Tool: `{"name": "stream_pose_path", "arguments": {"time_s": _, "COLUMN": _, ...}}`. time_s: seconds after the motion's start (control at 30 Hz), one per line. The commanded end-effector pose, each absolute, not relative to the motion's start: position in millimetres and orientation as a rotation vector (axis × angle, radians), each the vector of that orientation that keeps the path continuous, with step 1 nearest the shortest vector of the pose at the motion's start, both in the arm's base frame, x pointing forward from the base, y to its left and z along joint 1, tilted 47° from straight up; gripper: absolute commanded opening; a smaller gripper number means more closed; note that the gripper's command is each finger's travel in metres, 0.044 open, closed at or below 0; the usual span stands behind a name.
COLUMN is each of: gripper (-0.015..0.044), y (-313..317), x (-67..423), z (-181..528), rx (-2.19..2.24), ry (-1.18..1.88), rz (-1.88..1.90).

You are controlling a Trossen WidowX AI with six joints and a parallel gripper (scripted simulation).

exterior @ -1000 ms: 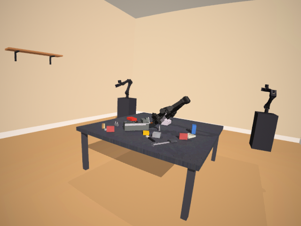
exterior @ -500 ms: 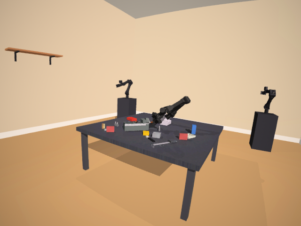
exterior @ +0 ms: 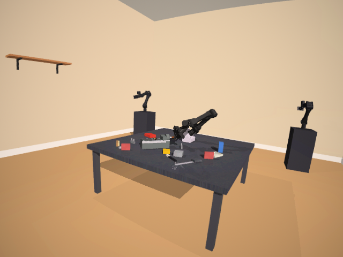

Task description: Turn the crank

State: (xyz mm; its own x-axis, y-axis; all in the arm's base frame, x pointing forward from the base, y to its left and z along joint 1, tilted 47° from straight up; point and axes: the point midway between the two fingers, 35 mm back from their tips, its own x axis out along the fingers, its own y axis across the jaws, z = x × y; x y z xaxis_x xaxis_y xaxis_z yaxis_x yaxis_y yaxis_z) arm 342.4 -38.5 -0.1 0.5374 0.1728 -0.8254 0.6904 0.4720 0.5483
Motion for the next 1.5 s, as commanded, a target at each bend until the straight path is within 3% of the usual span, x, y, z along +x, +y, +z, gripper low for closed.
{"name": "stream_pose_path", "arguments": {"time_s": 0.0, "gripper": 0.0000, "y": -46.7, "x": 339.9, "z": 4.7, "rx": 1.062, "ry": 0.975, "rz": -0.394}}
{"name": "stream_pose_path", "arguments": {"time_s": 1.47, "gripper": 0.0000, "y": -55.4, "x": 333.5, "z": 4.3, "rx": 1.061, "ry": 0.975, "rz": -0.395}}
